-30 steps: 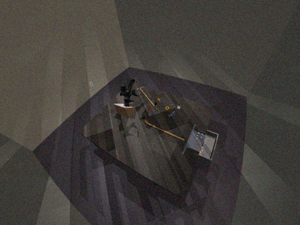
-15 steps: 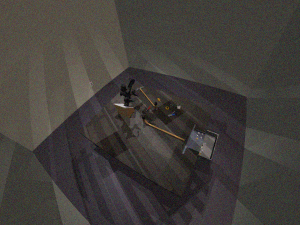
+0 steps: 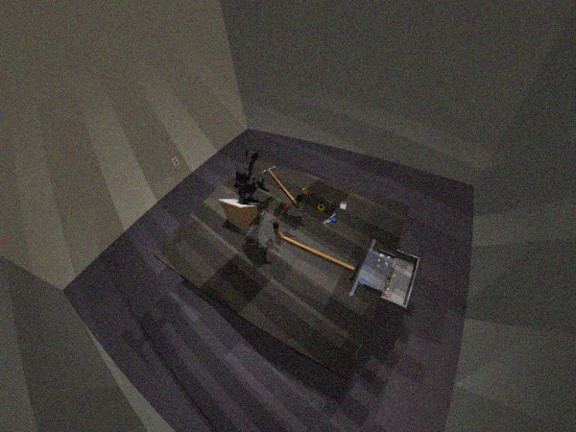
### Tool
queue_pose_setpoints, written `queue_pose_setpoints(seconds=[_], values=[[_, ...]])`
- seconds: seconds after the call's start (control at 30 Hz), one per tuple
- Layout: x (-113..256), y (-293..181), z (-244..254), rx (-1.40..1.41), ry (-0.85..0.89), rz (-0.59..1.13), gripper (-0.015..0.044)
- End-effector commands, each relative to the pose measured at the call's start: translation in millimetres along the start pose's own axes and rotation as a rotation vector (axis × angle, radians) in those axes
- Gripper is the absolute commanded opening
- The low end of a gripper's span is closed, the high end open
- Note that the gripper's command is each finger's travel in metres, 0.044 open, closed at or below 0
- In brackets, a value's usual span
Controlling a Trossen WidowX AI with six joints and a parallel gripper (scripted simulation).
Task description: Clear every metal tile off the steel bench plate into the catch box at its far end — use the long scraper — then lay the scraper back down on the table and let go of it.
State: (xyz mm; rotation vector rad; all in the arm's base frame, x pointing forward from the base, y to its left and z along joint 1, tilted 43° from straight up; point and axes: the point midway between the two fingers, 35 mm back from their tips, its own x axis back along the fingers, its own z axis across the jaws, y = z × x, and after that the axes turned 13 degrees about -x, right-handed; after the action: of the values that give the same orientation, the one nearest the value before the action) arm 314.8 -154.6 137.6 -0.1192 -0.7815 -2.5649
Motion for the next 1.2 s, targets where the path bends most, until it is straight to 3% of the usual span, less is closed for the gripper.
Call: queue_pose_setpoints(seconds=[0.0,0.63,1.17], values=[[-12,-12,-7,-0.012,-0.018,0.037,0.0440],[-68,-101,-35,-0.040,-0.115,0.311,0.0440],[-89,-191,-52,-0.007,-0.205,0.595,0.0440]])
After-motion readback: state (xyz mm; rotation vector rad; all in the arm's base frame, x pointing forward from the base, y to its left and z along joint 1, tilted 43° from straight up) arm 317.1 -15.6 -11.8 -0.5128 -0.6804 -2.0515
